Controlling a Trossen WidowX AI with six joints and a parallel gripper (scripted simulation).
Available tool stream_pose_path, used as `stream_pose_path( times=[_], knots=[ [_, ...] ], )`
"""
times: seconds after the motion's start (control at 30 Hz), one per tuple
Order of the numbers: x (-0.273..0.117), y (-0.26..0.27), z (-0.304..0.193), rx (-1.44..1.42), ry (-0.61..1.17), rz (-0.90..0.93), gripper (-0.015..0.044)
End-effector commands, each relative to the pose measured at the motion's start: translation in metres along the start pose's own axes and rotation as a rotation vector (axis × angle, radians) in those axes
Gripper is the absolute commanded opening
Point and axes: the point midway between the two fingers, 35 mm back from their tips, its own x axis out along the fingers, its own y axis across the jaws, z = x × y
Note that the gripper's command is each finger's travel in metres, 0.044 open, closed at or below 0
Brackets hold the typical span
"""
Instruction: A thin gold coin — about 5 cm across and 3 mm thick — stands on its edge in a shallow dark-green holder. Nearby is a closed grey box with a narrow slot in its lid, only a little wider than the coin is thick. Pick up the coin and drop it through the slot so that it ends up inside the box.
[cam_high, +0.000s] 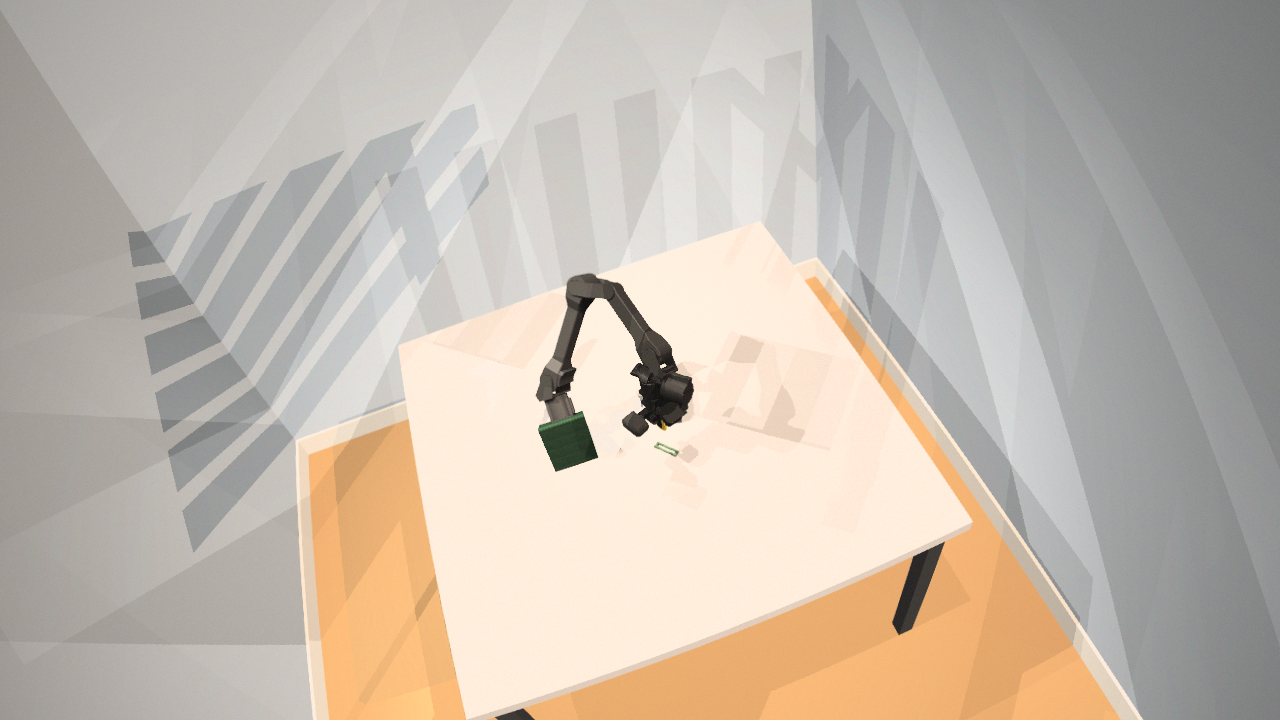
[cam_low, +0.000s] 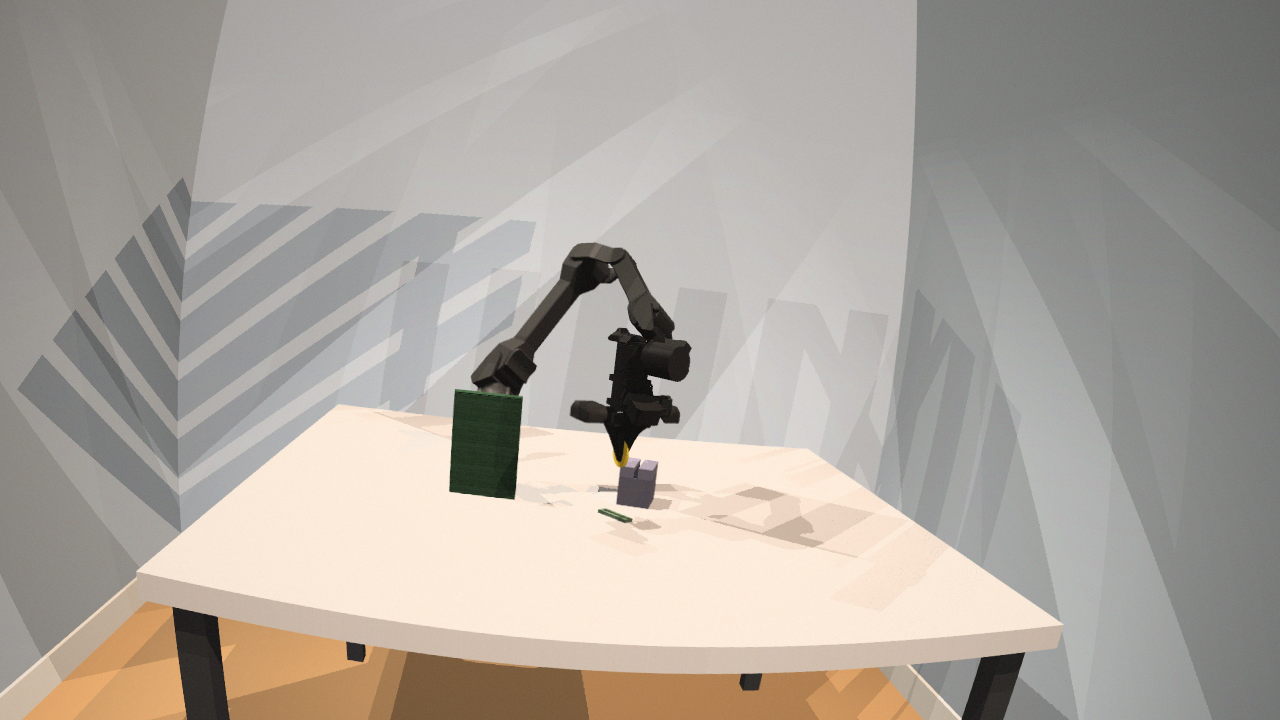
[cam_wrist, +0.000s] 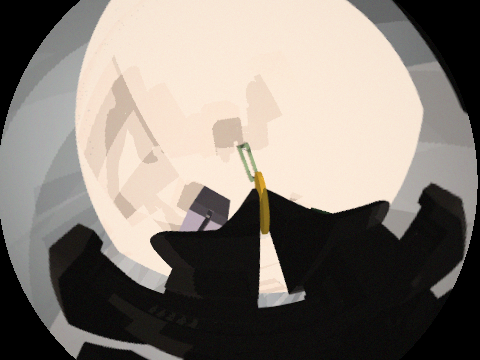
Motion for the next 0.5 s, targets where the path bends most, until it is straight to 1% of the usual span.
stream_pose_path(
  times=[0.0,0.47],
  knots=[
    [-0.0028,0.0025,0.0015,0.109,-0.009,0.001,0.0000],
    [-0.0037,0.0047,0.0017,0.582,-0.009,0.003,0.0000]
  ],
)
